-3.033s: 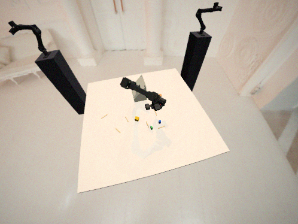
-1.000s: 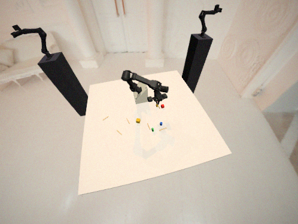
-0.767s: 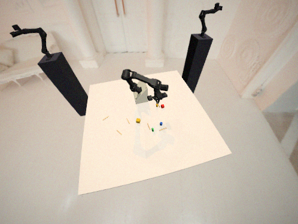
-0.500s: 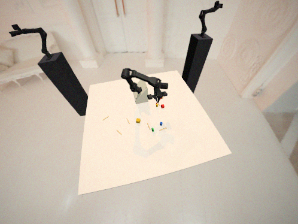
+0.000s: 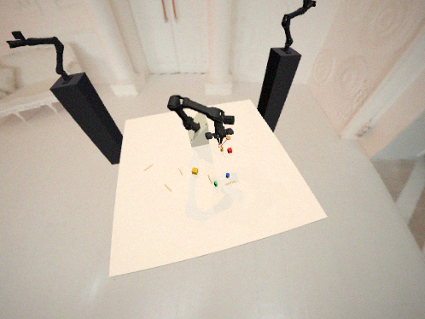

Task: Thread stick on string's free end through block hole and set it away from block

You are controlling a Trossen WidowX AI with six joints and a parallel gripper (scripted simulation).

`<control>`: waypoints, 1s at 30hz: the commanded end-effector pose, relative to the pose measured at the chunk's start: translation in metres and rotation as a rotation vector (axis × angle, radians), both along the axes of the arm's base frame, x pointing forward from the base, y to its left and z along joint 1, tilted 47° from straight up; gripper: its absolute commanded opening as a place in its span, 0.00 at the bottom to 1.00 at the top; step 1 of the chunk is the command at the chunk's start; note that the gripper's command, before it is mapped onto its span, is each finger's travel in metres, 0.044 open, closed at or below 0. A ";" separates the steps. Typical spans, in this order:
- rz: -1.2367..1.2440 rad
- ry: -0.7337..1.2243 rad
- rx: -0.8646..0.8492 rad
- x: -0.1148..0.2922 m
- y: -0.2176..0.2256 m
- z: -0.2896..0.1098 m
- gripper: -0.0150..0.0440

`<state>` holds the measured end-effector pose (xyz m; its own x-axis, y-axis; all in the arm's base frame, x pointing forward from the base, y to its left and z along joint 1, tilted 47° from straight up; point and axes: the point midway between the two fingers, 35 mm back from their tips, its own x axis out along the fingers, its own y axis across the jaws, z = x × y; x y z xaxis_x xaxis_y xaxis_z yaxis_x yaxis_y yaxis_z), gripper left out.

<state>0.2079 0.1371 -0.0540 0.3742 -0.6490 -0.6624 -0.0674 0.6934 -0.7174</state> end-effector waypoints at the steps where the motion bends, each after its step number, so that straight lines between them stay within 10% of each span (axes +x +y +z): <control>1: -0.006 0.001 0.000 -0.006 -0.006 0.004 0.25; 30: -0.003 0.007 -0.001 -0.041 -0.032 0.028 0.25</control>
